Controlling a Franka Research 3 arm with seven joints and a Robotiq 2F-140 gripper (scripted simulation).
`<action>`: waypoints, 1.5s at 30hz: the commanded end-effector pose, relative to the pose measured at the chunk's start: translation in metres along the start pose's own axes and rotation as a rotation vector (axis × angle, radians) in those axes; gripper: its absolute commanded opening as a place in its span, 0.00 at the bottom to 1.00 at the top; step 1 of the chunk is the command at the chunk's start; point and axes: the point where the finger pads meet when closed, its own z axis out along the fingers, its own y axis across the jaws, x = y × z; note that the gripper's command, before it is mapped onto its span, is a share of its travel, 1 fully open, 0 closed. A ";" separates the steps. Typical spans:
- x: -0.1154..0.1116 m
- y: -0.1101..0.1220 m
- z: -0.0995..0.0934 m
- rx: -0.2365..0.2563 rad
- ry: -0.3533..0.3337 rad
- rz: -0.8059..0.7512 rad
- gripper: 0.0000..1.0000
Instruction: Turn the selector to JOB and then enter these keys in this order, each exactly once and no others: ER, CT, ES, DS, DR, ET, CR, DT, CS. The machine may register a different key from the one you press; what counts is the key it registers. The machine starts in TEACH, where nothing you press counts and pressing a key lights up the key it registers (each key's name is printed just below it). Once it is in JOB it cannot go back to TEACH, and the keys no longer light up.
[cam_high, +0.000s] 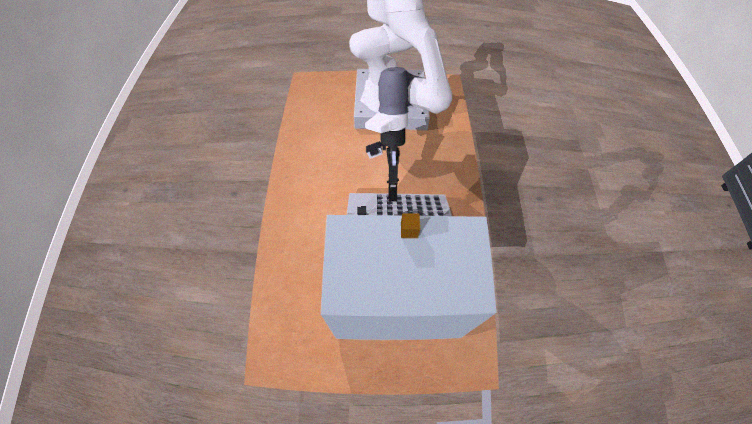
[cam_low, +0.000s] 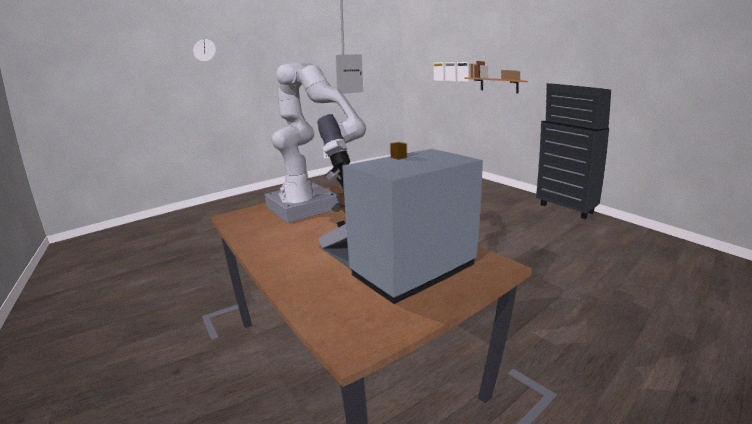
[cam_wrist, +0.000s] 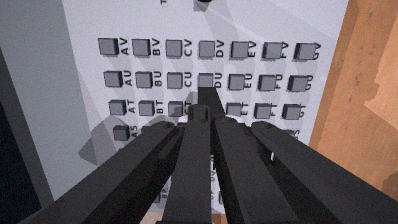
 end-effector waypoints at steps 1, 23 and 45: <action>-0.013 -0.002 0.001 -0.015 0.029 0.044 0.10; -0.125 -0.002 0.013 -0.016 0.028 0.014 0.10; -0.128 -0.001 0.030 -0.016 0.029 0.013 0.10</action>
